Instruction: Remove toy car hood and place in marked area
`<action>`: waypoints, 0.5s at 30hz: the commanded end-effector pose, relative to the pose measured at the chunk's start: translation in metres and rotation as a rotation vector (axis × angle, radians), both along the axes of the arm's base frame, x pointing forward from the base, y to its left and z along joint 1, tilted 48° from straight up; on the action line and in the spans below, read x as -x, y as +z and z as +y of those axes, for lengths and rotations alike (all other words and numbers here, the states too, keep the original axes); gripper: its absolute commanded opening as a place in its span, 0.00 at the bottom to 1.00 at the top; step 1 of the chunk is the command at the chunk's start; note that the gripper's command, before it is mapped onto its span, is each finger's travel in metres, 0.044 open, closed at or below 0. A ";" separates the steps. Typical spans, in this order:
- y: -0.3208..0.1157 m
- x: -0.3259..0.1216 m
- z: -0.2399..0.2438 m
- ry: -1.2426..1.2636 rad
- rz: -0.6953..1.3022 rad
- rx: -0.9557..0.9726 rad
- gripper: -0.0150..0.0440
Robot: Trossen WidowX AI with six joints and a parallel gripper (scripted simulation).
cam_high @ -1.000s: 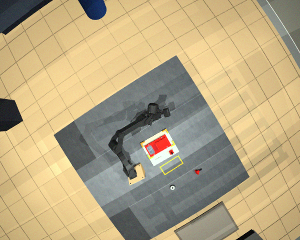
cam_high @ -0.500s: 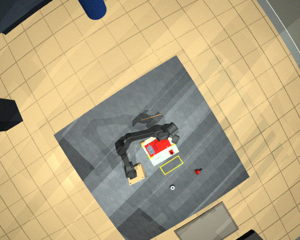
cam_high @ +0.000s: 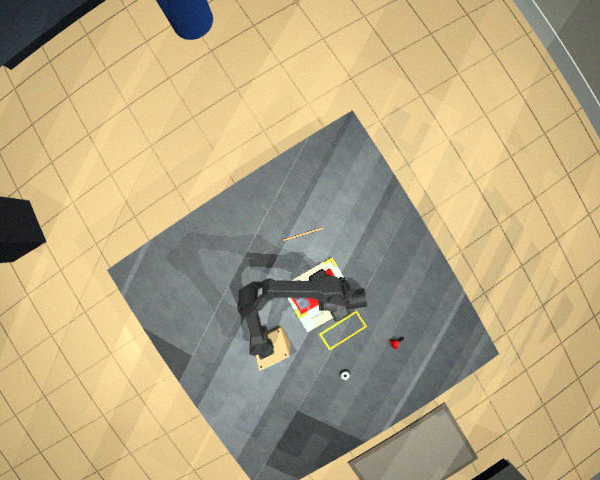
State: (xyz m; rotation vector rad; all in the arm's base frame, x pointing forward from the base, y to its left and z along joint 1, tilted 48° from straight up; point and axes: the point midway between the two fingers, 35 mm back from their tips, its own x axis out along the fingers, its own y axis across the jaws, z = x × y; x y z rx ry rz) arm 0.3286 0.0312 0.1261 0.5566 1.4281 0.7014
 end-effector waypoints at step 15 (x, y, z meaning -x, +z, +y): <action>-0.004 0.002 0.003 -0.019 0.027 -0.019 1.00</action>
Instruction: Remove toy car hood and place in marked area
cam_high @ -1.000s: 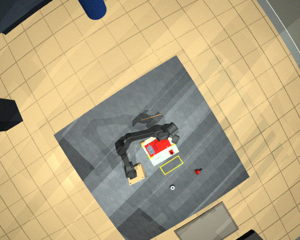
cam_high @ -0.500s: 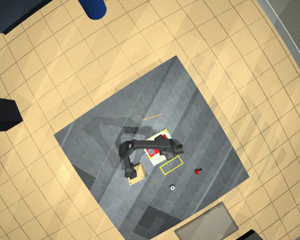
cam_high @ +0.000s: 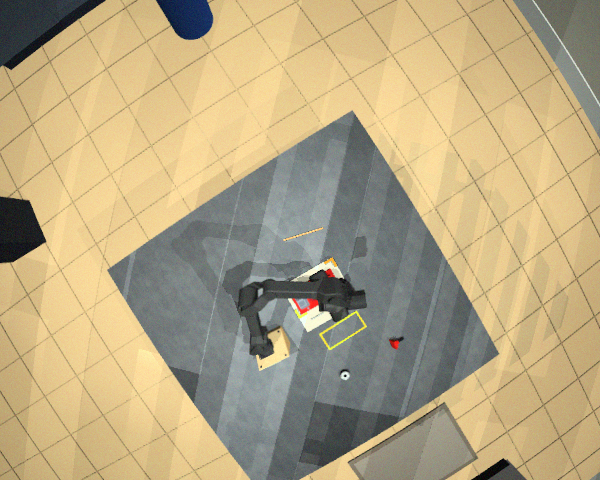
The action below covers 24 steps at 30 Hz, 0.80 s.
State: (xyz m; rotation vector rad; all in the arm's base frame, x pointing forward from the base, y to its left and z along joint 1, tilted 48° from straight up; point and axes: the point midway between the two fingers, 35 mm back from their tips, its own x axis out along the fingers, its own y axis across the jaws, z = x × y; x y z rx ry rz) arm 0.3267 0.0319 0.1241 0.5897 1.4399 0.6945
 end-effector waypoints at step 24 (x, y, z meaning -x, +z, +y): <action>-0.014 -0.001 0.015 -0.003 0.002 -0.004 1.00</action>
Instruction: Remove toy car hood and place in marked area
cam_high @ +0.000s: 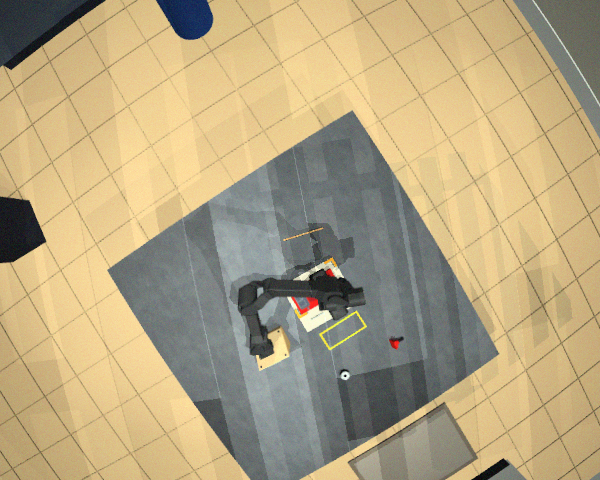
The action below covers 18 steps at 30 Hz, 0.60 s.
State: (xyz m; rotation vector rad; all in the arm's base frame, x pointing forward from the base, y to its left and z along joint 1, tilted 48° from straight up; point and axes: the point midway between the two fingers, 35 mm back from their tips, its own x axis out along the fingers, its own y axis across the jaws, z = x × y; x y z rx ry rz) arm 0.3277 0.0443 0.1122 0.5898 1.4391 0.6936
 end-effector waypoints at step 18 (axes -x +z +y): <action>-0.011 0.001 0.013 -0.002 0.003 -0.005 1.00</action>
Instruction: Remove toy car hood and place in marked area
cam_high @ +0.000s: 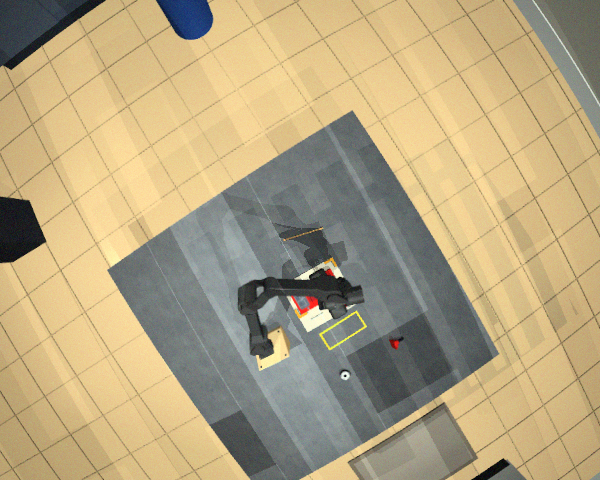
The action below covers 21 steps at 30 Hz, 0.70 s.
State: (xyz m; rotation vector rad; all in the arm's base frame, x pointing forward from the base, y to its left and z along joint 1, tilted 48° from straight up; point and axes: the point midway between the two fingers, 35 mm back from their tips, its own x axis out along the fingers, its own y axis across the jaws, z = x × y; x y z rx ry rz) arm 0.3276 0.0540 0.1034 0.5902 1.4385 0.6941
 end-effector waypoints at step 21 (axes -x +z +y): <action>-0.011 0.001 0.015 -0.001 0.003 -0.006 1.00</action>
